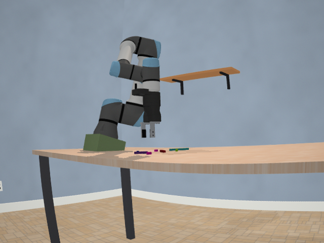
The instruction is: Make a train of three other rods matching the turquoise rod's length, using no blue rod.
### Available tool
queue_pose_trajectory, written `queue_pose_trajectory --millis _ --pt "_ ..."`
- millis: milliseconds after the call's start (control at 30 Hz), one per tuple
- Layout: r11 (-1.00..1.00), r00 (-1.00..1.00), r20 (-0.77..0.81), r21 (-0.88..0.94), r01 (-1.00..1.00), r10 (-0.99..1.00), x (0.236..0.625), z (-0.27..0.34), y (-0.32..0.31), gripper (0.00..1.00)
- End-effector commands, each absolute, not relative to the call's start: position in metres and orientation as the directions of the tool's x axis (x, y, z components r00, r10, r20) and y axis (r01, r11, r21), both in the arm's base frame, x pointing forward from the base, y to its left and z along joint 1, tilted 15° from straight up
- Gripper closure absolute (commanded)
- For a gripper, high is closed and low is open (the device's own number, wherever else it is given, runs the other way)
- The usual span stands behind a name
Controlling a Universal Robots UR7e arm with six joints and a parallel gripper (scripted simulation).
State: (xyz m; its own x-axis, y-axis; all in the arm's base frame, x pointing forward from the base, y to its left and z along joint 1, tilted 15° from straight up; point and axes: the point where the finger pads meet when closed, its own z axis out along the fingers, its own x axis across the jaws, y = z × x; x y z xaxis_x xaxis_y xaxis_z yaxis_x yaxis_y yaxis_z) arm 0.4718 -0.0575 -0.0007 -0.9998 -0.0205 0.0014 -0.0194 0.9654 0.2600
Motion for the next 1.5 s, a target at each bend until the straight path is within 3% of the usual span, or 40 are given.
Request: queue_pose_trajectory --millis 0,233,267,1467 --pt "0.966 -1.000 0.007 0.259 0.009 0.008 0.4737 -0.0019 -0.0597 0.00" --pt "0.966 -1.000 0.008 0.259 0.012 0.010 0.4738 -0.0021 -0.0599 0.00" --pt "0.966 -1.000 0.008 0.259 0.012 0.010 0.4738 -0.0021 -0.0599 0.46" --pt "0.966 -1.000 0.008 0.259 0.012 0.010 0.4738 -0.0022 -0.0598 0.46"
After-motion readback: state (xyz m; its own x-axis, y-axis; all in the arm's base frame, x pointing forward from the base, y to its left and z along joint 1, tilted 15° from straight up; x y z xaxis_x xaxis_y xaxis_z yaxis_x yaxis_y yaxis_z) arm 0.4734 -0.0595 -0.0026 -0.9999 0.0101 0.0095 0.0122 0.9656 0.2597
